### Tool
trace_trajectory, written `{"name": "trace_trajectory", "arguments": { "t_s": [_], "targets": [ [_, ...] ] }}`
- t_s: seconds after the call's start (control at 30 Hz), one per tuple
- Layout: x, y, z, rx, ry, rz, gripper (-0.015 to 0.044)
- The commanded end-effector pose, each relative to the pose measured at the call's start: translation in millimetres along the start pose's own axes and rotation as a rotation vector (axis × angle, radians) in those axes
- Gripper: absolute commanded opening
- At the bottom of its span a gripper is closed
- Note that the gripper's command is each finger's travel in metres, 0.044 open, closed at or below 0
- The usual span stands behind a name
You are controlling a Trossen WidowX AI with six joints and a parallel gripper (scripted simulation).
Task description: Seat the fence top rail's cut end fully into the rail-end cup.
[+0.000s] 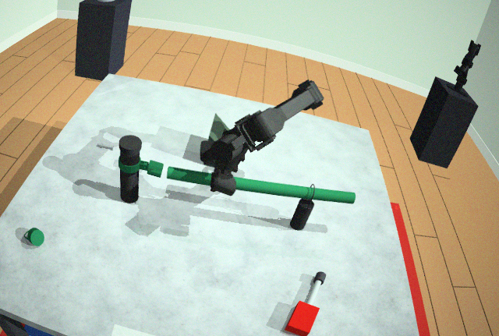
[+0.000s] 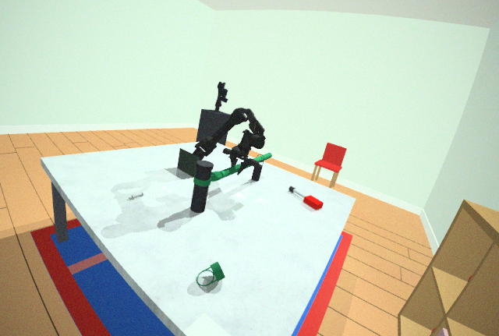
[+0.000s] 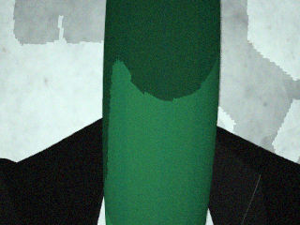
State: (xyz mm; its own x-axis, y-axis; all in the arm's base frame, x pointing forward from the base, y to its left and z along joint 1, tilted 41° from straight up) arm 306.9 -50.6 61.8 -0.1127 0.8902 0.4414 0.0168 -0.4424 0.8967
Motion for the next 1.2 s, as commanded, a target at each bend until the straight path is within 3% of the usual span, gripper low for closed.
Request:
{"name": "trace_trajectory", "arguments": {
  "t_s": [0.0, 1.17],
  "targets": [
    [-7, 7, 4, -0.018, -0.009, -0.012, 0.0],
    [-23, -5, 0, 0.0, 0.0, -0.001, 0.0]
  ]
}}
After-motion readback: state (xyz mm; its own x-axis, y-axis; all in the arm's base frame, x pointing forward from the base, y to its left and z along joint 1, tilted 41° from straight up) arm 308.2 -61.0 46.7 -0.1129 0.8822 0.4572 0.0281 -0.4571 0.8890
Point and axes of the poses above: the point midway between the two fingers, 35 mm back from their tips, its own y axis back along the fingers, its own z axis across the jaws, x = y × z, the point moved 1 cm from there along y, back along the fingers, and after that the axes turned 1 degree about -y, right-handed, at the moved point
